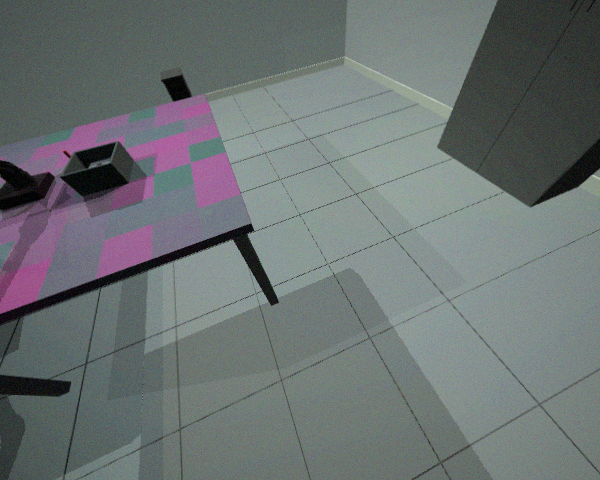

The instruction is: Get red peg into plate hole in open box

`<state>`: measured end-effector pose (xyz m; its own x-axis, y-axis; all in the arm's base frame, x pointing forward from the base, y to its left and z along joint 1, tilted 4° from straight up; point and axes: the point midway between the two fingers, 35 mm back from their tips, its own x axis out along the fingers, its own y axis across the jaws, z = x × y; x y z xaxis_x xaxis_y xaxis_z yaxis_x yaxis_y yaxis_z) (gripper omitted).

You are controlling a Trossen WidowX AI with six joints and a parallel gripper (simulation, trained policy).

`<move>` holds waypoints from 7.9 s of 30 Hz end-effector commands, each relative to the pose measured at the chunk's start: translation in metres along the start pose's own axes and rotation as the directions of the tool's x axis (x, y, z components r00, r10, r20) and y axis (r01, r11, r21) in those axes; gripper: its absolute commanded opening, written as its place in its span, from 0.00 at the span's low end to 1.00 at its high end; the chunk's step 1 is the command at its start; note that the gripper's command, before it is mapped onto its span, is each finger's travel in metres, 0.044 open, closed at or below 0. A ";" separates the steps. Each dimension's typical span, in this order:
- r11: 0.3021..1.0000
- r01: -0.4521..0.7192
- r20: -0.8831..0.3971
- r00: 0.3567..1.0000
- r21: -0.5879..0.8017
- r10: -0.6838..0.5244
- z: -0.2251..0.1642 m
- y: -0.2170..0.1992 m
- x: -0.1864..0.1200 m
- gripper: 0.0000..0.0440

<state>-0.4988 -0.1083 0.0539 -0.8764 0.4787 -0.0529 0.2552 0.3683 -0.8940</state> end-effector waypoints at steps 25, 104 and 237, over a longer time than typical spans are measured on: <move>0.979 -0.043 0.652 0.752 0.198 -0.099 0.116 -0.074 -0.315 1.00; 0.559 -0.229 0.604 -0.287 -0.797 0.743 -0.460 0.139 -0.622 1.00; 0.492 -0.398 0.609 -0.256 -0.774 0.750 -0.328 0.176 -0.723 0.11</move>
<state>0.3128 -0.1280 0.0904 0.1740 -0.3562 -0.9181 0.8140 0.5767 -0.0695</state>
